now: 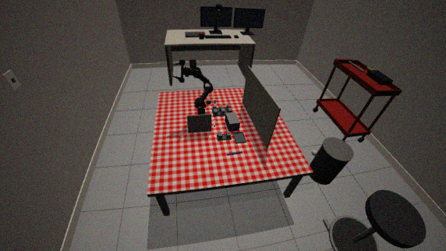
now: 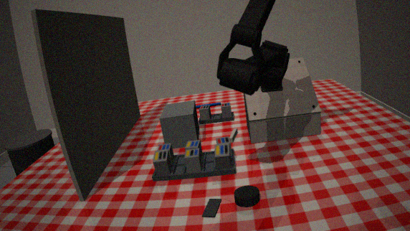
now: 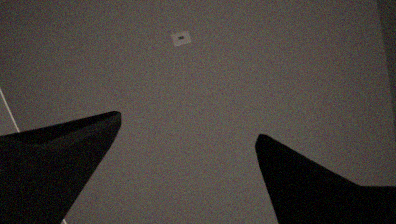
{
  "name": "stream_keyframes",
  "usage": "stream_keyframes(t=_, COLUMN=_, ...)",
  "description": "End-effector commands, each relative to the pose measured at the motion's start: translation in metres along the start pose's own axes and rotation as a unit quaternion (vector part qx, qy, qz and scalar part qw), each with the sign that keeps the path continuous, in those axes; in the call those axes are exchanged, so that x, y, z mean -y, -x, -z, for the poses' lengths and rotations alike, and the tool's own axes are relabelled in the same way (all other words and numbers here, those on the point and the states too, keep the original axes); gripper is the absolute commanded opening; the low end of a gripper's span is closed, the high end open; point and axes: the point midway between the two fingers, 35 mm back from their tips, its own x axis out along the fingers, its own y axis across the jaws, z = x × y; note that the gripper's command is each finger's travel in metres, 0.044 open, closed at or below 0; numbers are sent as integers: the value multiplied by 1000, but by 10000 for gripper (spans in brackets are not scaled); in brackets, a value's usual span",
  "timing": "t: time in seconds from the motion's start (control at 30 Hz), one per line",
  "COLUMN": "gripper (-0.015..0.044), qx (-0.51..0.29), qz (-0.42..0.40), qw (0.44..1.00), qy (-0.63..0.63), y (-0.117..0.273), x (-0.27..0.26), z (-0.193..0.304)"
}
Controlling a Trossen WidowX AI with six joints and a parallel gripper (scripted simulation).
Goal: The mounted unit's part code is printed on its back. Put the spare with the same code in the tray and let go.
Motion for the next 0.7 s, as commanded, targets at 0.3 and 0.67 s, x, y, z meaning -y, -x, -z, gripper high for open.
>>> stream_keyframes(t=0.3, gripper=440, qx=343, qz=-112, qw=933, qy=-6, y=32, x=-8, z=-186)
stream_keyframes(t=0.67, gripper=440, qx=511, qz=-247, qw=822, qy=49, y=128, x=-45, z=-283)
